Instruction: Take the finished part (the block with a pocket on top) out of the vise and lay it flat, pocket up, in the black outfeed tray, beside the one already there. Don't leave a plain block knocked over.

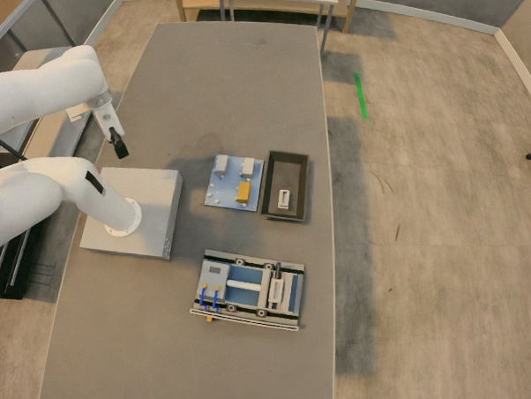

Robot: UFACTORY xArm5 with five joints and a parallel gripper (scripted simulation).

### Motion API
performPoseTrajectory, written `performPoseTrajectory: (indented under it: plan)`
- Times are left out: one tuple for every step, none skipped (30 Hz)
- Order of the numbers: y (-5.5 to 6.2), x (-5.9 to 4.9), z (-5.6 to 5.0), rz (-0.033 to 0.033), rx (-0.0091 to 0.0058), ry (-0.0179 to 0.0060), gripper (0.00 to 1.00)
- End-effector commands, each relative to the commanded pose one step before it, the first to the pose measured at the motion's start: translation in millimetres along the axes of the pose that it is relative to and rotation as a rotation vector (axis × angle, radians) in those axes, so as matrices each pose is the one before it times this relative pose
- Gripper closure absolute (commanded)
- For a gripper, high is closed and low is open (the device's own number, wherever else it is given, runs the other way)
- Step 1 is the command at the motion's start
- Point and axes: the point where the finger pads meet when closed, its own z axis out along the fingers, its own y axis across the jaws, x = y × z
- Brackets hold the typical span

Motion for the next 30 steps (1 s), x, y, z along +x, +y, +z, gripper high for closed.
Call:
performPoseTrajectory:
  plan:
    - [0.51, -0.45, -1.0, -0.00001, -0.00203, -0.00181, 0.0]
    - [0.0, 0.0, 0.0, 0.0, 0.0, 0.0, 0.0]
    - [0.0, 0.0, 0.0, 0.0, 0.0, 0.0, 0.0]
    - [0.0, 0.0, 0.0, 0.0, 0.0, 0.0, 0.0]
    - [0.0, 0.0, 0.0, 0.0, 0.0, 0.0, 0.0]
    - [0.0, 0.0, 0.0, 0.0, 0.0, 0.0, 0.0]
    - [0.0, 0.0, 0.0, 0.0, 0.0, 0.0, 0.0]
    - [0.0, 0.0, 0.0, 0.0, 0.0, 0.0, 0.0]
    - [0.0, 0.0, 0.0, 0.0, 0.0, 0.0, 0.0]
    - [0.0, 0.0, 0.0, 0.0, 0.0, 0.0, 0.0]
    - [0.0, 0.0, 0.0, 0.0, 0.0, 0.0, 0.0]
    - [0.0, 0.0, 0.0, 0.0, 0.0, 0.0, 0.0]
    - [0.0, 0.0, 0.0, 0.0, 0.0, 0.0, 0.0]
    - [0.0, 0.0, 0.0, 0.0, 0.0, 0.0, 0.0]
    - [0.0, 0.0, 0.0, 0.0, 0.0, 0.0, 0.0]
    - [0.0, 0.0, 0.0, 0.0, 0.0, 0.0, 0.0]
    - [0.0, 0.0, 0.0, 0.0, 0.0, 0.0, 0.0]
    - [-0.01, -0.05, -0.02, 0.00027, -0.00006, 0.00002, 0.0]
    - [-0.03, -0.32, -0.15, 0.0018, -0.00043, 0.00015, 0.0]
    - [-0.09, -0.84, -0.4, 0.00468, -0.00111, 0.00039, 0.0]
    - [-0.17, -1.57, -0.73, 0.00868, -0.00206, 0.00072, 0.0]
    - [-0.27, -2.48, -1.15, 0.01363, -0.00322, 0.00113, 0.0]
    - [-0.4, -3.55, -1.61, 0.01933, -0.00453, 0.00159, 0.0]
    - [-0.54, -4.76, -2.11, 0.02561, -0.00596, 0.00209, 0.0]
    - [-0.71, -6.11, -2.61, 0.03231, -0.00744, 0.00261, 0.0]
    - [-0.89, -7.57, -3.11, 0.03929, -0.00892, 0.00314, 0.0]
    - [-1.08, -9.15, -3.58, 0.04639, -0.01037, 0.00365, 0.0]
    - [-1.28, -10.83, -4.0, 0.0535, -0.01174, 0.00412, 0.0]
    - [-1.49, -12.61, -4.35, 0.06048, -0.01299, 0.00455, 0.0]
    - [0.0, 0.0, 0.0, 0.0, 0.0, 0.0, 0.0]
